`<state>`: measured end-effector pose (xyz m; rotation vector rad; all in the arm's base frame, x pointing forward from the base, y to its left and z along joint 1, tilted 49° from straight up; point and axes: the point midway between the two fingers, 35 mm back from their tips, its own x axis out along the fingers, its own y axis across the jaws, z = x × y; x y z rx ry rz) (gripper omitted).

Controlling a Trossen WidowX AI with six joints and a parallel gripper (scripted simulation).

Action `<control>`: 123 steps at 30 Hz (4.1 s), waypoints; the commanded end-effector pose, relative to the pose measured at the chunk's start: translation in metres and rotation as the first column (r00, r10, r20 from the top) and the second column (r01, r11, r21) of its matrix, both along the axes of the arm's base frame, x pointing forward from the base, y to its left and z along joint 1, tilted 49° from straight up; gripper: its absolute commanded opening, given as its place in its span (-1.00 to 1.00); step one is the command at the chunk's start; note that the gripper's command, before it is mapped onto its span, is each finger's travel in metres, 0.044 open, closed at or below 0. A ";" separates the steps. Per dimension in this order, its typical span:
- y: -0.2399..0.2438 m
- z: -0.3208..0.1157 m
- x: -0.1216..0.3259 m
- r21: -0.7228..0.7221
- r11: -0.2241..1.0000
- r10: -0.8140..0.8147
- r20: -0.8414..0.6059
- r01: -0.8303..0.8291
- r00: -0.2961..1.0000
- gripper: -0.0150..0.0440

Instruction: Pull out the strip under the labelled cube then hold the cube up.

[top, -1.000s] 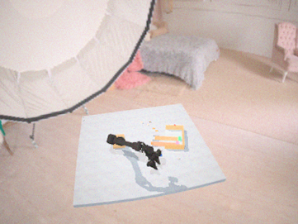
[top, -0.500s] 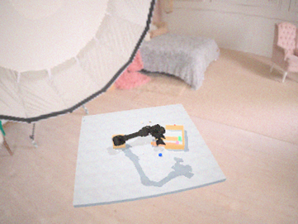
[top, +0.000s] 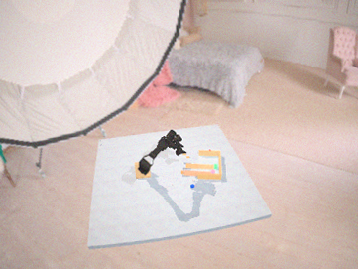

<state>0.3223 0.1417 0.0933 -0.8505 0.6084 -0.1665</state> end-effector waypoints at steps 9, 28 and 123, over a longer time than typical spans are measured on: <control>-0.007 -0.010 0.003 0.018 0.997 -0.071 -0.032 0.071 0.997 0.60; -0.123 -0.031 0.033 -0.092 0.597 -0.767 -0.357 0.797 0.533 -0.49; -0.178 -0.077 0.037 -0.093 0.596 -0.768 -0.355 0.797 0.533 -0.49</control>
